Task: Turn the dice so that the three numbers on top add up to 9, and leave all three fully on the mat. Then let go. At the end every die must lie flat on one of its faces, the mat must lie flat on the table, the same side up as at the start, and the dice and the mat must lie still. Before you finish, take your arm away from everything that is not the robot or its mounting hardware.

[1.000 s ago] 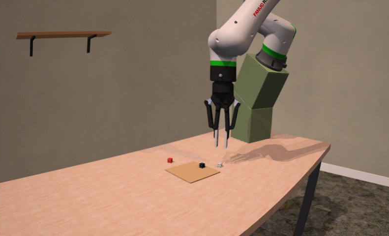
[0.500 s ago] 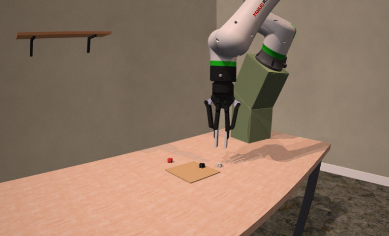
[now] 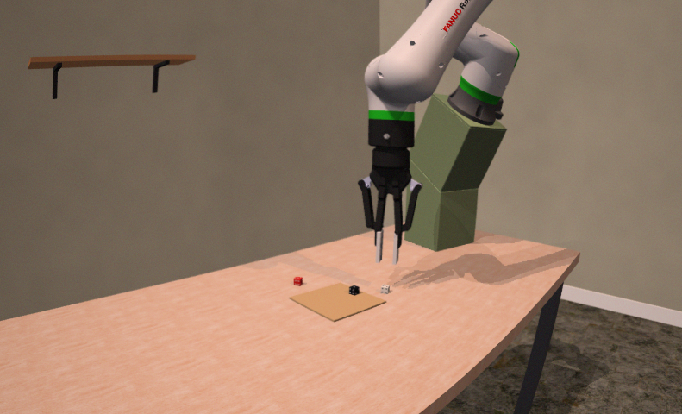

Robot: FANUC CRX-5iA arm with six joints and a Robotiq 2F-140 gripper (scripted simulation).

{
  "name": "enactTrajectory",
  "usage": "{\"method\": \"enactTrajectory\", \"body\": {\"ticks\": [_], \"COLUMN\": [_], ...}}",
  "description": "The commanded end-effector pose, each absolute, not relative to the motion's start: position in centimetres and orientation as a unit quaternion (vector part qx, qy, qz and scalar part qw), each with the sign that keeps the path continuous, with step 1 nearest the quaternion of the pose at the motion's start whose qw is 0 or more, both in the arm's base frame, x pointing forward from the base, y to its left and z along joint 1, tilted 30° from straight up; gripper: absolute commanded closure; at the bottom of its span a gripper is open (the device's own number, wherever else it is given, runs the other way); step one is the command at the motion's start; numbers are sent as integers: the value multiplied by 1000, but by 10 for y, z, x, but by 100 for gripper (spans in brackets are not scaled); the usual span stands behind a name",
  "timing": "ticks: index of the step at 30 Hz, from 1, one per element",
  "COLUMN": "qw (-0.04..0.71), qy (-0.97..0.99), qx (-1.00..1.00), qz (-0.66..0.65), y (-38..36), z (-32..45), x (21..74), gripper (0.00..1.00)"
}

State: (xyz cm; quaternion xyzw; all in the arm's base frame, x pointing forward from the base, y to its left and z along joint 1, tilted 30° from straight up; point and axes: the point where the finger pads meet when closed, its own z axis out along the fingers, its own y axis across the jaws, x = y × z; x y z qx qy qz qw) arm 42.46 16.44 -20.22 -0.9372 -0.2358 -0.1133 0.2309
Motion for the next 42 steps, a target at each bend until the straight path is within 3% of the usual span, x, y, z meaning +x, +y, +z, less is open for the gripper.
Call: {"method": "enactTrajectory", "body": {"ticks": [1,42], "qw": [231,231], "qy": [-236,-236], "qx": [-937,-937], "qz": [-113,-113], "y": [167,187], "z": [-207,-239], "x": [425,429], "gripper": [81,81]}}
